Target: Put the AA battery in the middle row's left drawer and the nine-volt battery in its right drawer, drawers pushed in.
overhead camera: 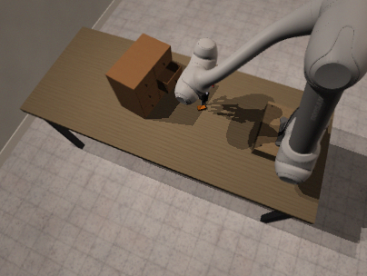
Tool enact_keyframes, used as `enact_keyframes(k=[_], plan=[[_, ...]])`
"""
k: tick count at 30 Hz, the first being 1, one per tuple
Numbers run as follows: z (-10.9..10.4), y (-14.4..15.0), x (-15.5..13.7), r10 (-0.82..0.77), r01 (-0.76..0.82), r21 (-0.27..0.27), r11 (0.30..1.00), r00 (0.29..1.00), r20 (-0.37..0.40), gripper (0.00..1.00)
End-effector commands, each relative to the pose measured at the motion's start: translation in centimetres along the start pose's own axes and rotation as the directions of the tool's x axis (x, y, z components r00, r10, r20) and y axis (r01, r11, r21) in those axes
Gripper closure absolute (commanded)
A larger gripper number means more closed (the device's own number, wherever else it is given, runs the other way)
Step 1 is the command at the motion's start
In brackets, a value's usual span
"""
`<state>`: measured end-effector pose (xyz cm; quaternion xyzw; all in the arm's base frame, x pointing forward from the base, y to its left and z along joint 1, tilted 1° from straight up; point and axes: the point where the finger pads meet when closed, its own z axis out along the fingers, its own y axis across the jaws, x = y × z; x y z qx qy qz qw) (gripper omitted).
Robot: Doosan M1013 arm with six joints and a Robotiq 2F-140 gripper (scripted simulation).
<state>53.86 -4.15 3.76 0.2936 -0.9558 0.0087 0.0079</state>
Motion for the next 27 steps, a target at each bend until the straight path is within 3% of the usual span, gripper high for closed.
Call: enact_keyframes(k=[1, 10, 27], plan=[[0.0, 0.0, 0.0, 0.000, 0.000, 0.000, 1.000, 1.000, 0.000, 0.74], [0.6, 0.0, 0.0, 0.000, 0.000, 0.000, 1.000, 1.000, 0.000, 0.74], [4.2, 0.0, 0.0, 0.000, 0.000, 0.000, 1.000, 1.000, 0.000, 0.74]])
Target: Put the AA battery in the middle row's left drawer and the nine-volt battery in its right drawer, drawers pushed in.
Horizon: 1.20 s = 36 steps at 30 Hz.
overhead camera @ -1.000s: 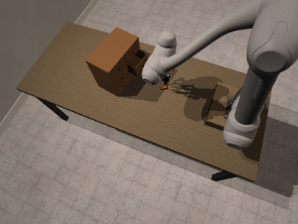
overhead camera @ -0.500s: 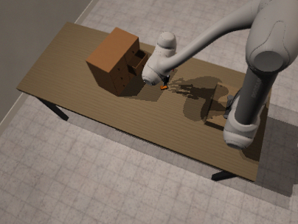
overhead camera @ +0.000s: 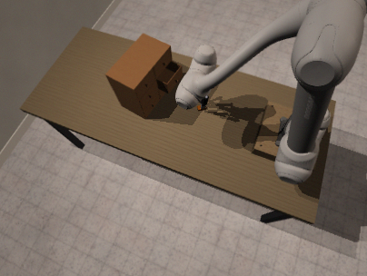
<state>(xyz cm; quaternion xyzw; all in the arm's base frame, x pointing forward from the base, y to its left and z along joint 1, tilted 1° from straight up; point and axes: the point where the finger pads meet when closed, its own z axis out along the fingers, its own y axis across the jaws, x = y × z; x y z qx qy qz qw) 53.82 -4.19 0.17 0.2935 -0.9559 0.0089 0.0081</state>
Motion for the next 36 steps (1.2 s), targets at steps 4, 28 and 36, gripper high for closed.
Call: enact_keyframes(k=[4, 28, 36], plan=[[1.24, 0.00, -0.02, 0.000, 0.000, 0.000, 1.000, 1.000, 0.000, 0.74], [1.62, 0.01, -0.02, 0.000, 0.000, 0.000, 1.000, 1.000, 0.000, 0.74], [1.65, 0.01, -0.02, 0.000, 0.000, 0.000, 1.000, 1.000, 0.000, 0.74]])
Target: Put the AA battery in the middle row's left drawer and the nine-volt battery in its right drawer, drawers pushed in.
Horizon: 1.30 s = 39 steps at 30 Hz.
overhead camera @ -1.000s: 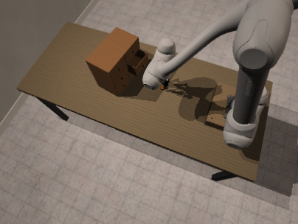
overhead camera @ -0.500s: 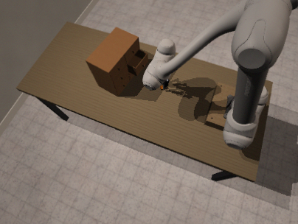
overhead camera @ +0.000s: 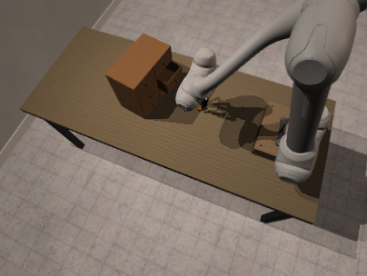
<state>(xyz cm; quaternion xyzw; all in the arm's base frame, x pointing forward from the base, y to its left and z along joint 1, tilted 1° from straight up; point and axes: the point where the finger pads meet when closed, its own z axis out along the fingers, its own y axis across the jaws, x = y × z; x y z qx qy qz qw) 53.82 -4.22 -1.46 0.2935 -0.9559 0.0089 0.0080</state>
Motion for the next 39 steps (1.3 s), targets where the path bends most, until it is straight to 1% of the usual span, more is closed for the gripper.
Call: enact_keyframes(k=[1, 6, 8, 15, 38, 39], plan=[[0.1, 0.0, 0.0, 0.000, 0.000, 0.000, 1.000, 1.000, 0.000, 0.74], [1.0, 0.0, 0.0, 0.000, 0.000, 0.000, 1.000, 1.000, 0.000, 0.74], [1.0, 0.0, 0.0, 0.000, 0.000, 0.000, 1.000, 1.000, 0.000, 0.74], [2.4, 0.0, 0.0, 0.000, 0.000, 0.000, 1.000, 1.000, 0.000, 0.74], [2.5, 0.0, 0.0, 0.000, 0.000, 0.000, 1.000, 1.000, 0.000, 0.74], [2.5, 0.0, 0.0, 0.000, 0.000, 0.000, 1.000, 1.000, 0.000, 0.86]])
